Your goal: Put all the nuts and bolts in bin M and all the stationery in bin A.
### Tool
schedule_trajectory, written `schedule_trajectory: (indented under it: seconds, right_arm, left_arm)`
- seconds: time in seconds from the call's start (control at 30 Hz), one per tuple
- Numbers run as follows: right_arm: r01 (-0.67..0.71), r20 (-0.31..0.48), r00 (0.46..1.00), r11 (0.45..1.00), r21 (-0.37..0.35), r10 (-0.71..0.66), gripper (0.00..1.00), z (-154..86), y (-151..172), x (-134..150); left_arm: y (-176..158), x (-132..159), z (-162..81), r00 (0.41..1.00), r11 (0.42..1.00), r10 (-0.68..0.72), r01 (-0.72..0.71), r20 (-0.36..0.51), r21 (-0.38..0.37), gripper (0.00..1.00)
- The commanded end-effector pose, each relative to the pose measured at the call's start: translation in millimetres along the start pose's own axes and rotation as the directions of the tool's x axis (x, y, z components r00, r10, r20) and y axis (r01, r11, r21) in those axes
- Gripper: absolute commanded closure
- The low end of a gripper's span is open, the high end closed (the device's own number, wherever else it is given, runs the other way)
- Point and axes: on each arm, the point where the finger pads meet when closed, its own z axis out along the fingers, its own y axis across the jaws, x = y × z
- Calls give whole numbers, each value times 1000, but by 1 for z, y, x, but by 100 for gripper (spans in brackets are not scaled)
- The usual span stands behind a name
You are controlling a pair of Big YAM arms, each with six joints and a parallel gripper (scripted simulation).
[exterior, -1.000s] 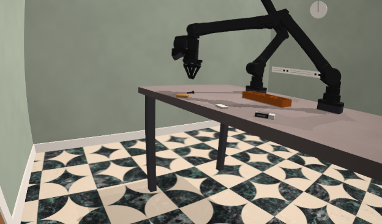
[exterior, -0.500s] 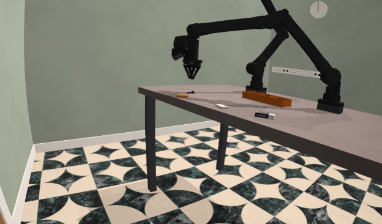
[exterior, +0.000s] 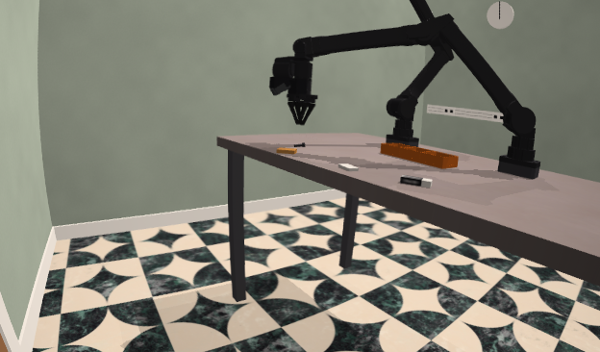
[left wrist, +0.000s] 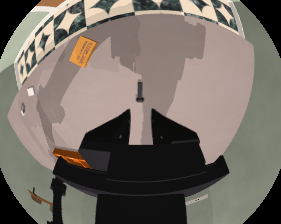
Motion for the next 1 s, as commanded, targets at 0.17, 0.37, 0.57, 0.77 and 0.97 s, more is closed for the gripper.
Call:
schedule_trajectory:
  seconds: [0.17, 0.37, 0.57, 0.77, 0.97]
  right_arm:
    - [7, -1, 1000, 1000, 2, -7, 0, -5, -2, 3]
    - [7, -1, 1000, 1000, 2, -7, 0, -5, -2, 3]
    - [7, -1, 1000, 1000, 2, -7, 0, -5, -2, 3]
    - [7, -1, 1000, 1000, 2, -7, 0, -5, -2, 3]
    - [7, -1, 1000, 1000, 2, -7, 0, -5, -2, 3]
  left_arm:
    - [-3, 4, 42, 1000, 1000, 2, -2, -13, -11, 71]
    - [-2, 4, 66, 1000, 1000, 2, -2, -14, -11, 71]
    - [-1, 4, 80, 1000, 1000, 2, -2, -14, -11, 71]
    - [-14, -8, 51, 1000, 1000, 2, -2, 16, 20, 71]
    - [0, 4, 57, 1000, 1000, 2, -2, -11, -8, 71]
